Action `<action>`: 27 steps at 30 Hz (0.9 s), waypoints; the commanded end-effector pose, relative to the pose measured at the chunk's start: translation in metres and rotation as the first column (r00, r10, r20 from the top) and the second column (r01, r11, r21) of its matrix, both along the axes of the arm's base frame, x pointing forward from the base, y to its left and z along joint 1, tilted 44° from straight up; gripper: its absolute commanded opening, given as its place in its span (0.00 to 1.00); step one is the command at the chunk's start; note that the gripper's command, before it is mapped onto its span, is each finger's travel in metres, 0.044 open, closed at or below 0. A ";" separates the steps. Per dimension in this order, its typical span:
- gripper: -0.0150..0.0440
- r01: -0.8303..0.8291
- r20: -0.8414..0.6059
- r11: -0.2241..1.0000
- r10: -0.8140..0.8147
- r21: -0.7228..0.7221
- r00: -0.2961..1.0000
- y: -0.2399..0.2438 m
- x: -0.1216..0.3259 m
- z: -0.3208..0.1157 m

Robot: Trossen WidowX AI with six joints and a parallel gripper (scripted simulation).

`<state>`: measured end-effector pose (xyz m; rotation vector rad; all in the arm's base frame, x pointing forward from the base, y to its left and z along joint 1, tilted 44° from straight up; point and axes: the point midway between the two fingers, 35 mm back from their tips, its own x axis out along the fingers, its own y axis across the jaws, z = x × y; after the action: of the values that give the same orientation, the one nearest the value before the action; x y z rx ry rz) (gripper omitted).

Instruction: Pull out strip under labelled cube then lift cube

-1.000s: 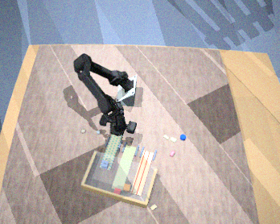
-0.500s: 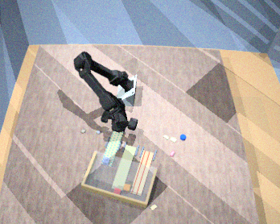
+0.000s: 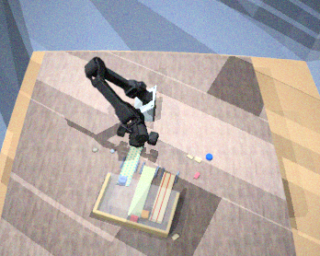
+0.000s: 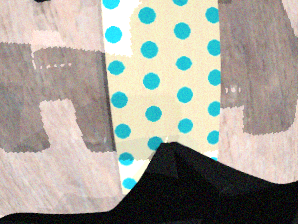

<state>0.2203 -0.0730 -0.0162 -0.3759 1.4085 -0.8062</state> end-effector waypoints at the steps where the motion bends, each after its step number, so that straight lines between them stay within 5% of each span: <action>1: 0.25 0.014 -0.031 1.000 -0.014 0.009 0.999 0.000 -0.016 -0.005; 27: 0.25 0.014 -0.033 1.000 -0.014 0.010 0.999 0.008 -0.048 -0.010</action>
<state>0.1882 -0.0641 -0.0216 -0.3745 1.4061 -0.8060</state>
